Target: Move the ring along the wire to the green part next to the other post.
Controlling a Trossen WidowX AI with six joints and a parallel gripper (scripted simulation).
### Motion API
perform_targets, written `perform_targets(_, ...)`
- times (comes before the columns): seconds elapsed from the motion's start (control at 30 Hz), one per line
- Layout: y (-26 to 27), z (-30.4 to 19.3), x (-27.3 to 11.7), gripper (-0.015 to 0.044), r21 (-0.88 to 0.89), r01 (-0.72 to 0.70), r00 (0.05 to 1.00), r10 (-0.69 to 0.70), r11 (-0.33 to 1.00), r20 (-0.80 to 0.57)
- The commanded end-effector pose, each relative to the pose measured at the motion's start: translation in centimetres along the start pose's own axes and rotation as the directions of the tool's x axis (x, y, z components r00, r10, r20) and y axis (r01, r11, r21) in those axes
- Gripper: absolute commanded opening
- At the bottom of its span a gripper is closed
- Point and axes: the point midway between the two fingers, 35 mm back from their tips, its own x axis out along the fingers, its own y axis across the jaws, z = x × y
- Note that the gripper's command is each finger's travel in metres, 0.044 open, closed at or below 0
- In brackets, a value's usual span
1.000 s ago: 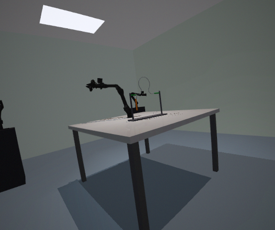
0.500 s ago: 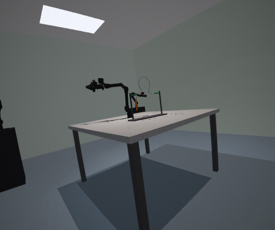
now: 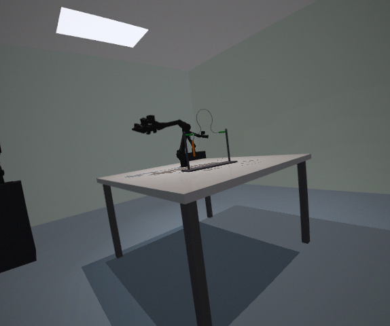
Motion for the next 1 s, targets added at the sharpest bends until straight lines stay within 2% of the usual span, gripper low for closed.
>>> perform_targets(0.0, 5.2, -1.0, -0.7, 0.016, 0.054, -0.119, 0.993, 0.118, 0.991, 0.009)
perform_targets(0.23, 13.9, -3.1, -3.2, 0.016, 0.14, -0.327, 0.945, 0.327, 0.934, 0.023)
perform_targets(0.47, 21.6, -6.0, -7.0, 0.016, 0.215, -0.516, 0.852, 0.522, 0.829, 0.033)
perform_targets(0.97, 33.2, -14.7, -18.0, 0.016, 0.344, -0.798, 0.534, 0.845, 0.495, 0.024)
